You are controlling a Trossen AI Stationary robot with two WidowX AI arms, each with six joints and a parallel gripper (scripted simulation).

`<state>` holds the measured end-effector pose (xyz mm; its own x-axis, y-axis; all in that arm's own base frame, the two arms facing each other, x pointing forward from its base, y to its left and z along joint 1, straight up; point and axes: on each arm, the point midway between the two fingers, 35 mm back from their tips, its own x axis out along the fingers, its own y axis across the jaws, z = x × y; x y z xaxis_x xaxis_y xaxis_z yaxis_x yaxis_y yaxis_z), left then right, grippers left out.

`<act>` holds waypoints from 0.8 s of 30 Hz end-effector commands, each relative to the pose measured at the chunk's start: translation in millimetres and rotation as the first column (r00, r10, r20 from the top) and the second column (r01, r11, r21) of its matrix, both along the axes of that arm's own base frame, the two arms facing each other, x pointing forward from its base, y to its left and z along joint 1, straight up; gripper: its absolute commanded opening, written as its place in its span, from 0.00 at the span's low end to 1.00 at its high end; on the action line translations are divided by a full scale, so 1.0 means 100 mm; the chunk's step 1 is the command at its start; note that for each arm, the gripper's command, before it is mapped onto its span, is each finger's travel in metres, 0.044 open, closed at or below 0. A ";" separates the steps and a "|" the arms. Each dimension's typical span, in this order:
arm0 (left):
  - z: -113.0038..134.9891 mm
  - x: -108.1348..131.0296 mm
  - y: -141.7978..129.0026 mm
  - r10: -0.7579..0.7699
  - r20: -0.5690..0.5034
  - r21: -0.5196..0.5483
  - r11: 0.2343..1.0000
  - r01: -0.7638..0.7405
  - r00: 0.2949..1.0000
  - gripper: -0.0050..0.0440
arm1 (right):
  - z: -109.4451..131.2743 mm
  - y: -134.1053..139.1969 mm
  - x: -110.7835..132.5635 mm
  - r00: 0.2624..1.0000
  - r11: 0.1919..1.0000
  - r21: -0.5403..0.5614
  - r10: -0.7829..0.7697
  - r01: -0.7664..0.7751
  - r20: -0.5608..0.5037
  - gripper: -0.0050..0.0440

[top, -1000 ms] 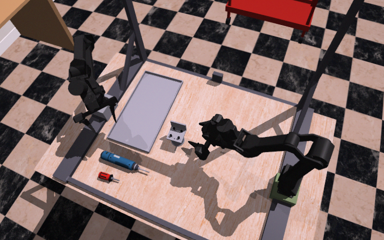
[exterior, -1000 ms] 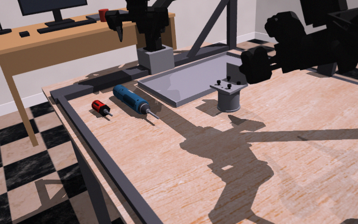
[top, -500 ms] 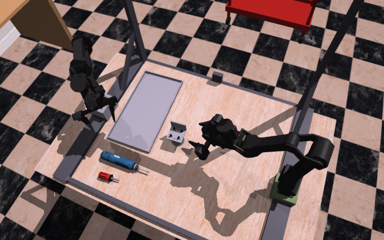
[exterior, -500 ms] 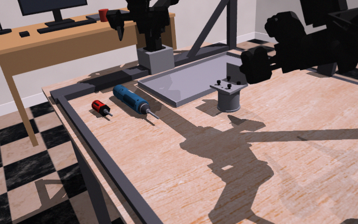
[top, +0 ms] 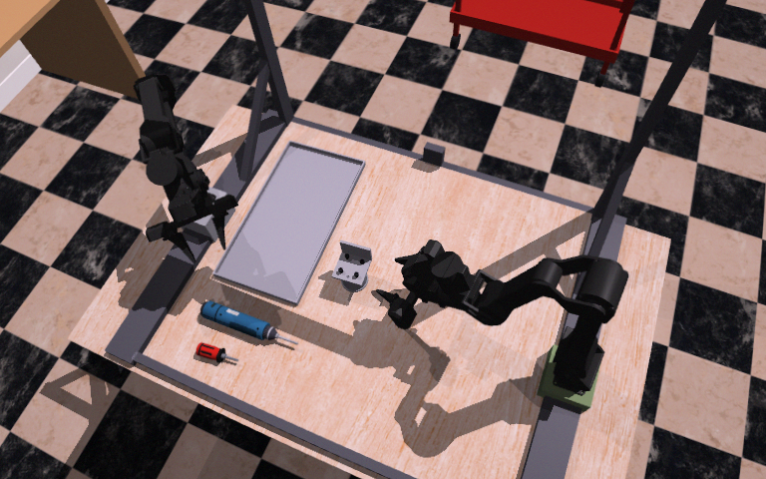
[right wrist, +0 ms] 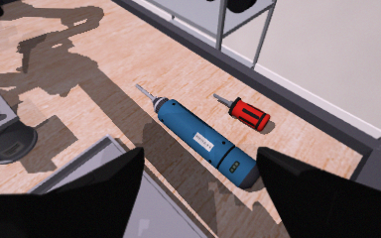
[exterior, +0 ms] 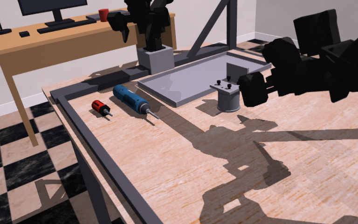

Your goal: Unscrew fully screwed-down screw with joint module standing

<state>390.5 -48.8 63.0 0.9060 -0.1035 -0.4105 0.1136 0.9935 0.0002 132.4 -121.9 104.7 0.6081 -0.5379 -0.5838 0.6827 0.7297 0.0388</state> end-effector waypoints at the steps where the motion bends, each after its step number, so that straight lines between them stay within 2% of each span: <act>1: -0.36 -0.02 0.03 -0.002 -0.022 0.006 1.000 0.002 1.000 0.89 | 0.01 -0.03 0.05 0.996 0.995 0.039 -0.090 0.089 0.015 0.72; 6: -0.58 0.02 0.04 -0.001 -0.015 0.004 1.000 0.001 1.000 0.89 | 0.00 -0.07 0.12 0.977 0.973 0.100 -0.212 0.207 0.038 0.72; 11: -0.58 0.09 0.04 0.000 0.033 -0.002 1.000 0.000 0.999 0.89 | -0.03 -0.09 0.17 0.960 0.953 0.133 -0.278 0.272 0.031 0.72; 15: -0.44 0.17 0.04 0.001 0.141 -0.015 1.000 0.001 0.990 0.89 | -0.08 -0.14 0.23 0.915 0.898 0.210 -0.403 0.387 0.034 0.72; 24: -0.45 0.17 0.04 0.002 0.155 -0.016 1.000 0.000 0.988 0.89 | -0.22 -0.25 0.37 0.769 0.717 0.355 -0.639 0.600 -0.010 0.72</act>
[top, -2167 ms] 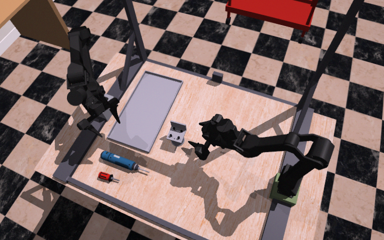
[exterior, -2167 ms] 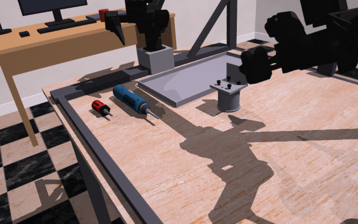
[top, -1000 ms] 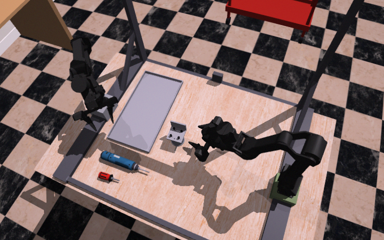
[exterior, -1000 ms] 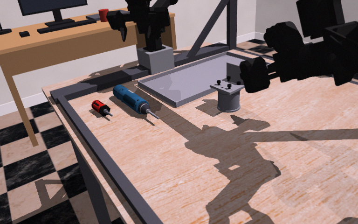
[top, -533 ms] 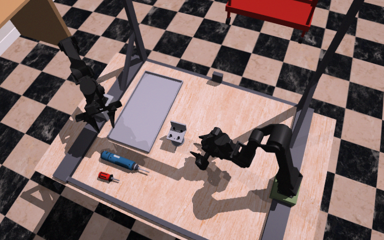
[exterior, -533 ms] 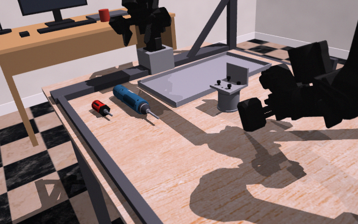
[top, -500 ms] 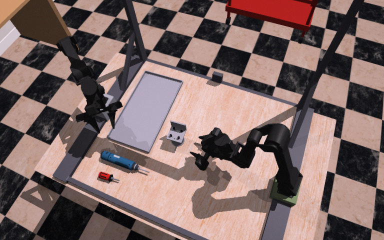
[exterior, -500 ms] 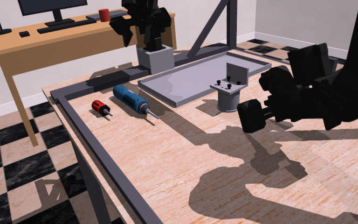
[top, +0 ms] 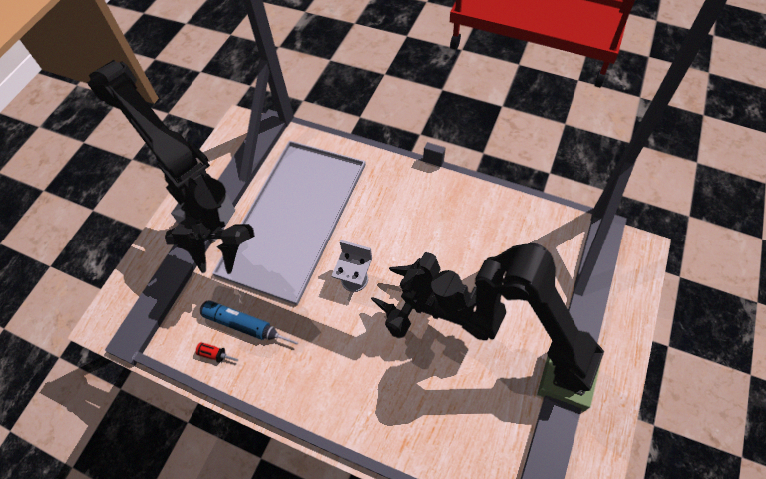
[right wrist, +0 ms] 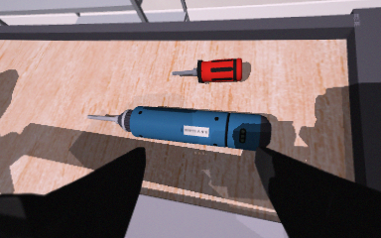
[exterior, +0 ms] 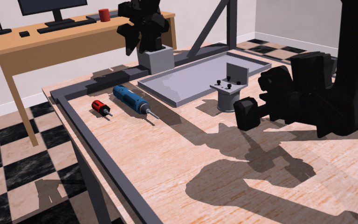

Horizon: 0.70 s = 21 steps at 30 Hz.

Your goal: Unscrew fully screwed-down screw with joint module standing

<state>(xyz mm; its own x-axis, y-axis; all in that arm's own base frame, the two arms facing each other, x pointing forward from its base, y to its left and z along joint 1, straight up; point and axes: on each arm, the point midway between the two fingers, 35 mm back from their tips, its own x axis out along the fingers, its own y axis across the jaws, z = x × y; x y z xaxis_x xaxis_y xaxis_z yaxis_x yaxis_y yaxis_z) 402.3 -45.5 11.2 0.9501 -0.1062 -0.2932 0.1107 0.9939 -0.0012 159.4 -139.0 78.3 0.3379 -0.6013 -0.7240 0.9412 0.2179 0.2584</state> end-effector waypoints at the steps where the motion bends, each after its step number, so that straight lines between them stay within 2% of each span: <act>1: 0.09 0.05 0.00 -0.002 0.037 -0.001 1.000 0.002 0.999 0.89 | 0.03 -0.09 0.11 0.985 0.984 0.064 -0.171 0.169 0.028 0.72; 4: 0.11 0.06 0.00 -0.002 0.041 -0.001 1.000 0.002 0.999 0.89 | 0.02 -0.10 0.13 0.978 0.976 0.084 -0.206 0.202 0.034 0.72; 6: 0.11 0.06 0.00 -0.002 0.042 -0.001 1.000 0.002 0.999 0.89 | -0.01 -0.13 0.16 0.954 0.948 0.138 -0.295 0.285 0.051 0.72; 13: 0.11 0.06 0.00 -0.002 0.041 -0.001 1.000 0.002 0.999 0.89 | -0.13 -0.26 0.28 0.830 0.800 0.299 -0.555 0.520 0.044 0.72; 19: 0.10 0.04 0.00 -0.001 0.036 -0.003 1.000 0.001 0.999 0.89 | -0.23 -0.37 0.37 0.687 0.626 0.412 -0.727 0.662 -0.001 0.72; 21: 0.10 0.04 0.00 -0.001 0.036 -0.003 1.000 0.001 0.999 0.89 | -0.23 -0.37 0.37 0.687 0.626 0.412 -0.727 0.662 -0.001 0.72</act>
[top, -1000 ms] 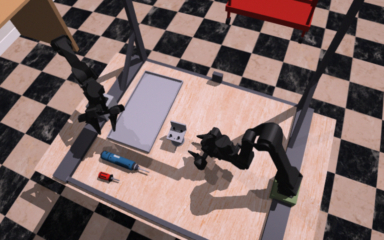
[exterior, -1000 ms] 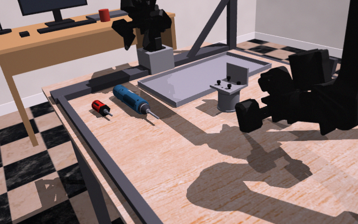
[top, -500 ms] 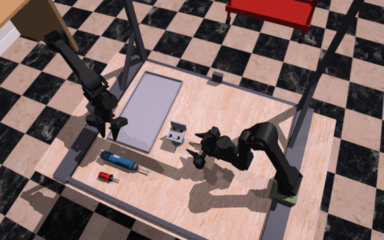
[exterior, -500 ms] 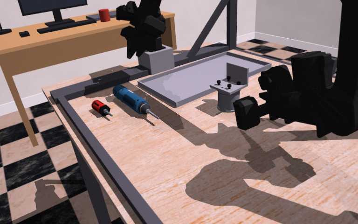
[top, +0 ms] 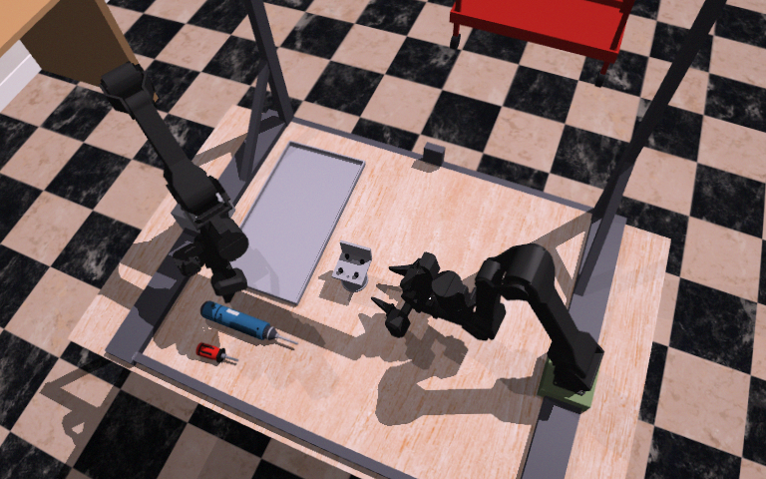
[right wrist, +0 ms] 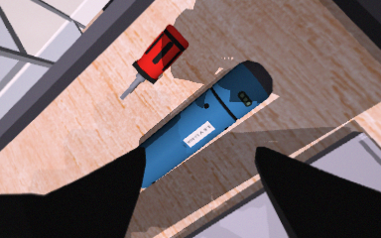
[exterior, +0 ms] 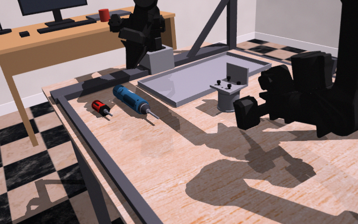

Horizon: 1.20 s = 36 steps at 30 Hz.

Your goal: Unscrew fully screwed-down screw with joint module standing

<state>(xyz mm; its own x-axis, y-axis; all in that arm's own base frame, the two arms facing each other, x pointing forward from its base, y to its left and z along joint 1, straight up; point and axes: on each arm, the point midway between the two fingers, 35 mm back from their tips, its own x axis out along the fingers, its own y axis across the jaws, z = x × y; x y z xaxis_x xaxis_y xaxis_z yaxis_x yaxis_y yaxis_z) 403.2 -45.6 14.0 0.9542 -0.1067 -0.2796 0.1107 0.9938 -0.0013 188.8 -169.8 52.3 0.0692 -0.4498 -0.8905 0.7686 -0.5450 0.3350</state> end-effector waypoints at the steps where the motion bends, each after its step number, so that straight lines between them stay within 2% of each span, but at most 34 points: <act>1: 0.07 0.03 0.00 -0.001 0.022 -0.001 1.000 0.001 1.000 0.89 | 0.02 -0.08 0.09 0.992 0.990 0.065 -0.123 0.121 0.023 0.72; 4: 0.07 0.03 0.00 -0.001 0.022 -0.001 1.000 0.001 1.000 0.89 | -0.04 -0.15 0.13 0.966 0.958 0.141 -0.255 0.248 0.035 0.72; 8: 0.07 0.03 0.00 -0.001 0.022 -0.001 1.000 0.001 1.000 0.89 | -0.13 -0.26 0.19 0.899 0.874 0.250 -0.437 0.416 0.034 0.72; 15: 0.07 0.03 0.00 -0.001 0.022 -0.001 1.000 0.001 1.000 0.89 | -0.24 -0.40 0.26 0.763 0.706 0.382 -0.646 0.596 0.001 0.72; 17: 0.07 0.03 0.00 -0.001 0.022 -0.001 1.000 0.001 1.000 0.89 | -0.24 -0.40 0.26 0.763 0.706 0.382 -0.646 0.596 0.001 0.72; 20: 0.07 0.03 0.00 -0.001 0.022 -0.001 1.000 0.001 1.000 0.89 | -0.28 -0.44 0.27 0.704 0.631 0.426 -0.710 0.648 -0.018 0.72; 25: 0.07 0.03 0.00 -0.001 0.022 -0.001 1.000 0.001 1.000 0.89 | -0.31 -0.47 0.28 0.658 0.574 0.455 -0.752 0.681 -0.035 0.72; 29: 0.07 0.03 0.00 -0.001 0.022 -0.001 1.000 0.001 1.000 0.89 | -0.31 -0.48 0.28 0.656 0.572 0.456 -0.754 0.682 -0.036 0.72; 30: 0.07 0.03 0.00 -0.001 0.022 -0.001 1.000 0.001 1.000 0.89 | -0.39 -0.40 0.22 0.657 0.564 0.454 -0.751 0.690 -0.066 0.72; 36: 0.02 0.15 0.00 -0.002 0.016 0.002 1.000 0.002 1.000 0.89 | -0.51 -0.39 0.22 0.658 0.567 0.450 -0.750 0.690 -0.064 0.72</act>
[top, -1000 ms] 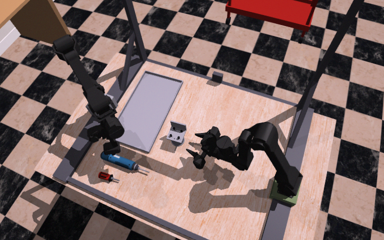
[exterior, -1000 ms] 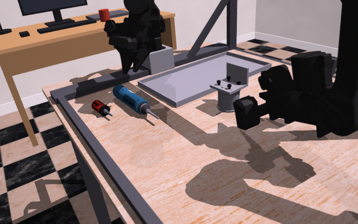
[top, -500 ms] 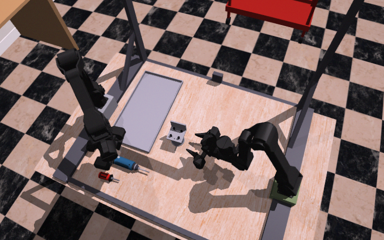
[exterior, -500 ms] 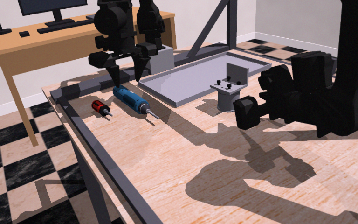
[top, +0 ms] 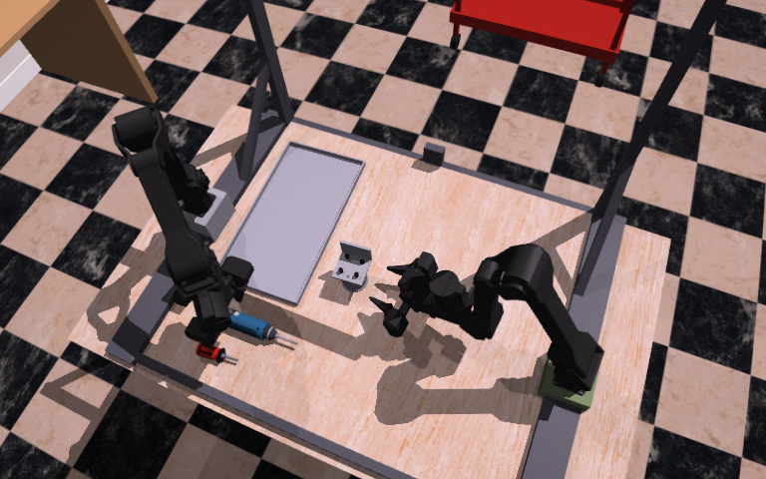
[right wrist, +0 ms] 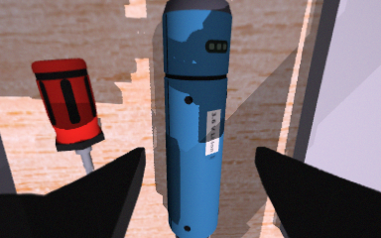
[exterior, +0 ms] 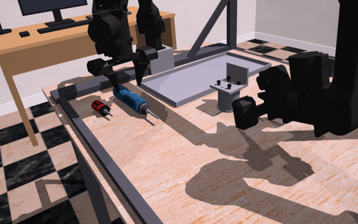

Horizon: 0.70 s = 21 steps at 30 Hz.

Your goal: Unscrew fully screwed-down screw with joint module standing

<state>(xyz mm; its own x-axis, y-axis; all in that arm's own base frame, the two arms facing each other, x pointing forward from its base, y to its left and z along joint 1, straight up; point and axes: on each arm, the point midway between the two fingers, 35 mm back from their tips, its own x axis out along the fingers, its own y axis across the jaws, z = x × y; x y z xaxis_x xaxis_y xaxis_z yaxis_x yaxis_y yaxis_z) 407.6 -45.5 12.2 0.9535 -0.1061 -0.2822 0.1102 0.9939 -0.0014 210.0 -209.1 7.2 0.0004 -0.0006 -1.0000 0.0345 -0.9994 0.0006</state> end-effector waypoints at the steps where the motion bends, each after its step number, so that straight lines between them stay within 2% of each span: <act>1: 0.03 0.13 -0.01 -0.003 0.019 0.002 1.000 0.003 1.000 0.89 | -0.09 0.00 0.01 1.000 1.000 -0.003 -0.005 0.005 0.004 0.72; 13: -0.05 0.48 -0.05 -0.003 0.021 0.001 1.000 0.003 1.000 0.89 | -0.35 0.00 0.01 1.000 1.000 -0.003 -0.005 0.005 0.003 0.72; 20: -0.09 0.62 -0.06 -0.003 0.022 0.001 1.000 0.003 1.000 0.89 | -0.34 -0.02 0.03 1.000 1.000 -0.009 -0.005 0.005 0.009 0.72; 21: -0.10 0.65 -0.07 -0.003 0.021 0.001 1.000 0.003 1.000 0.89 | -0.34 -0.02 0.03 1.000 1.000 -0.009 -0.005 0.005 0.009 0.68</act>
<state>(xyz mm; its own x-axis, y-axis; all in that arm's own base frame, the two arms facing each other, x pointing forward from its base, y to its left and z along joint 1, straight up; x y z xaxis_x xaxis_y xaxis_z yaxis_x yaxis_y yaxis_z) 458.0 -51.2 -3.2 0.9529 -0.1063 -0.2842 0.1105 0.9939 -0.0013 209.9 -209.0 -28.7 -0.0007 0.0005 -1.0000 0.0338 -0.9994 -0.0005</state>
